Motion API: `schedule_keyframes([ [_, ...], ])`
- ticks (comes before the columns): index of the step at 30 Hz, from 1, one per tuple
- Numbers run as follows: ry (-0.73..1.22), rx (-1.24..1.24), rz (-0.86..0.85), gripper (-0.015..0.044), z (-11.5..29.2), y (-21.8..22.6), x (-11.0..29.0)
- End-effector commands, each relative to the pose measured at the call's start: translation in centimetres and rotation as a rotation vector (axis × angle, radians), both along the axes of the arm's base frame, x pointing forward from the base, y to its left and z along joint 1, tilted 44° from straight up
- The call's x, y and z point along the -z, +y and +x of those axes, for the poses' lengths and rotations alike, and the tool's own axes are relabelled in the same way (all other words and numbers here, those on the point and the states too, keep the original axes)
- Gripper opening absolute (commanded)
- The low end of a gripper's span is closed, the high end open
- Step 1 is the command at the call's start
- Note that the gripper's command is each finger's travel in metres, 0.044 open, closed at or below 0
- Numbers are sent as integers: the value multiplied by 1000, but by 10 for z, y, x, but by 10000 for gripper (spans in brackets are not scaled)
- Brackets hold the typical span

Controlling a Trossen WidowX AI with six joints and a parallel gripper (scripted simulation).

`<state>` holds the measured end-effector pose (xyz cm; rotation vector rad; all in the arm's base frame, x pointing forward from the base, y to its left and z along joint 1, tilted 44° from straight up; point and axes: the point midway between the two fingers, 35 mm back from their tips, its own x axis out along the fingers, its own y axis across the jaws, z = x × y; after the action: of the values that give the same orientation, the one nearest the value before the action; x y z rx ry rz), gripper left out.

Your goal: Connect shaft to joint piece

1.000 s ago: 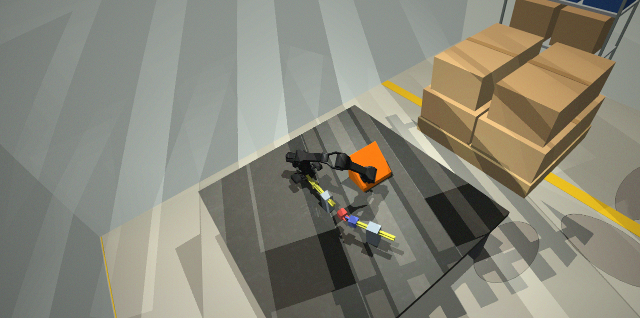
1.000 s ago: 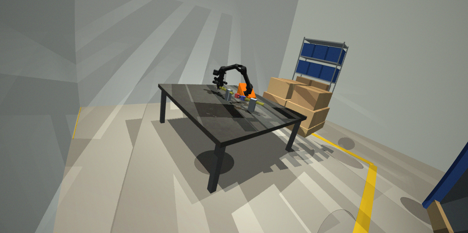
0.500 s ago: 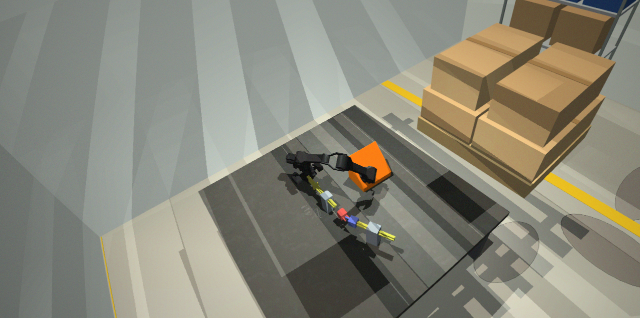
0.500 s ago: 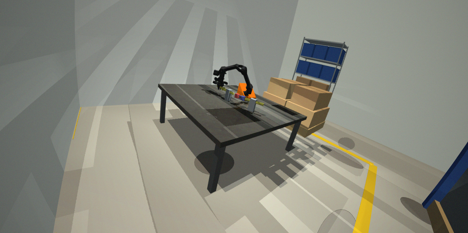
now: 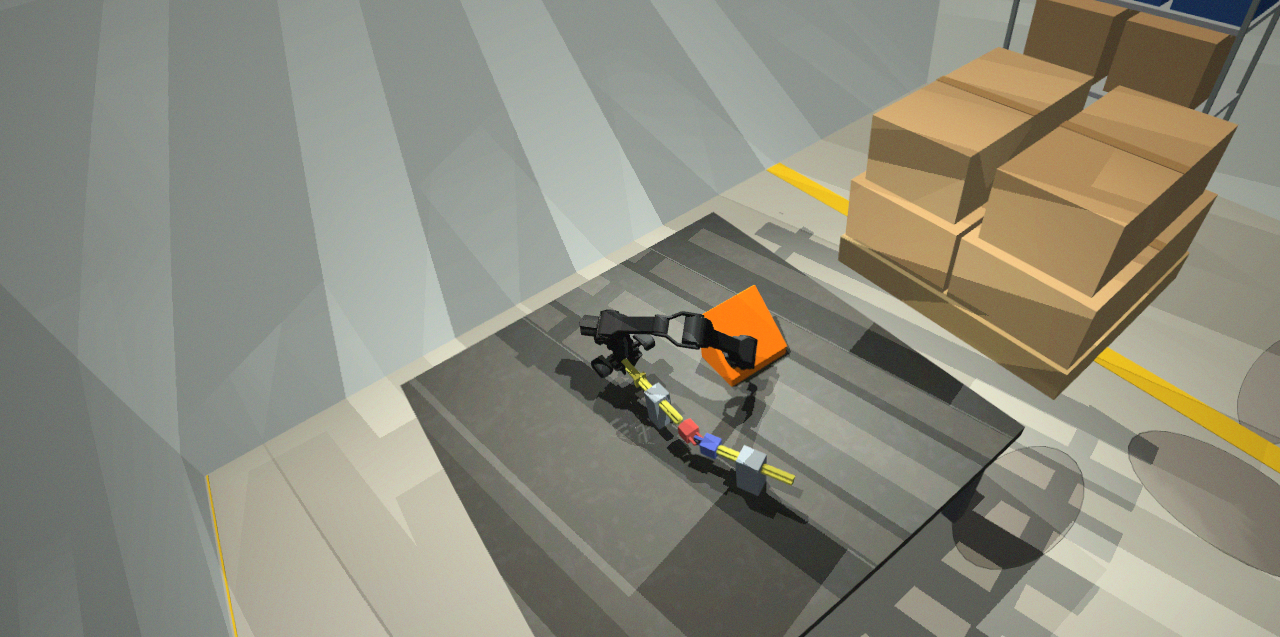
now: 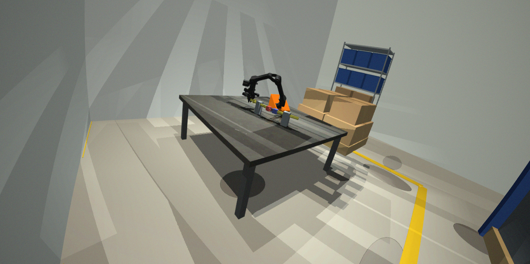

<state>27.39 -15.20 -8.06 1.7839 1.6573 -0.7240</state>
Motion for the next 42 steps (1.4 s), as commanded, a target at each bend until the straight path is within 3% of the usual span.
schedule_keyframes([
  [1,1,5,3,0,0,6,-5],
  [42,3,0,2,0,0,40,-36],
])
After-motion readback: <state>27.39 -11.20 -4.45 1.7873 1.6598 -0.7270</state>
